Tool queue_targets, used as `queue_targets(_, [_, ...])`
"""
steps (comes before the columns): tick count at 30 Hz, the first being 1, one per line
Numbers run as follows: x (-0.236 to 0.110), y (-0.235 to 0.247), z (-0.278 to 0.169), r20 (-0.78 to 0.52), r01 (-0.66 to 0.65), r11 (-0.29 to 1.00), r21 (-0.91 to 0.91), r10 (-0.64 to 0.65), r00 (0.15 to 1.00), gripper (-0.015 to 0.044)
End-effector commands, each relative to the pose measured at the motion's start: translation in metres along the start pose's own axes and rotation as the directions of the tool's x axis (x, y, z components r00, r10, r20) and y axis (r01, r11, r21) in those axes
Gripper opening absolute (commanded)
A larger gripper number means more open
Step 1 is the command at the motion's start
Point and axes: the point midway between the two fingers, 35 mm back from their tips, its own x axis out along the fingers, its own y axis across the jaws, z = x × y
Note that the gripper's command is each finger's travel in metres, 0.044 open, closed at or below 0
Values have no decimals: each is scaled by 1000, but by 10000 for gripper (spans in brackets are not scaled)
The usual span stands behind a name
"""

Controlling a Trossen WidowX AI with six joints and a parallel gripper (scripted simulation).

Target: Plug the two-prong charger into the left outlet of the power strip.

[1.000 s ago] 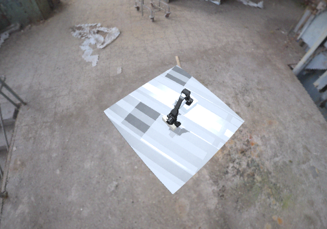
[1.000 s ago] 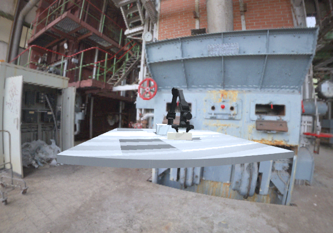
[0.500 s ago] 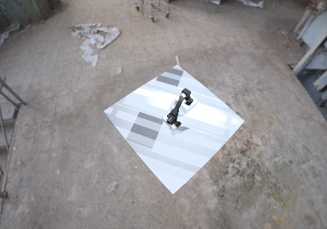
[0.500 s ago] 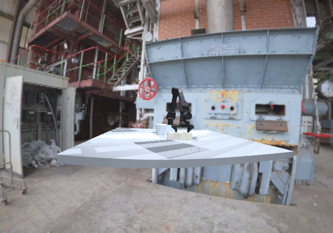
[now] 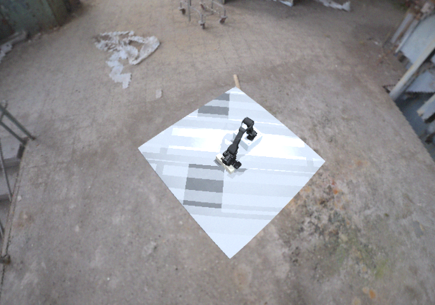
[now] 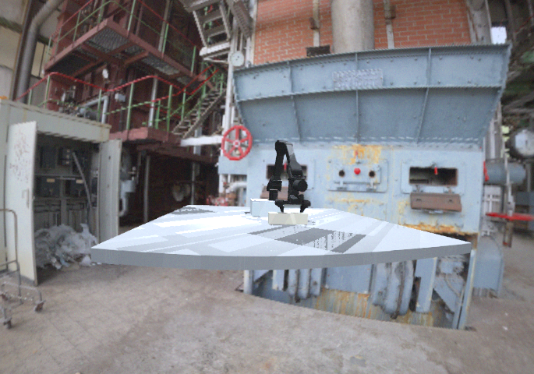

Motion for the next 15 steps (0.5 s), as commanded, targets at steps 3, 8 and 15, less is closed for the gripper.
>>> queue_targets(3, [1, -1, -4, 0, 2, 1000, 4, -2, 1000, 440])
queue_targets(8, [2, -1, -5, 4, 2, 1000, 3, -2, 1000, 440])
queue_targets(15, [2, -1, -7, 9, 1, 1000, 3, -1, 1000, 440])
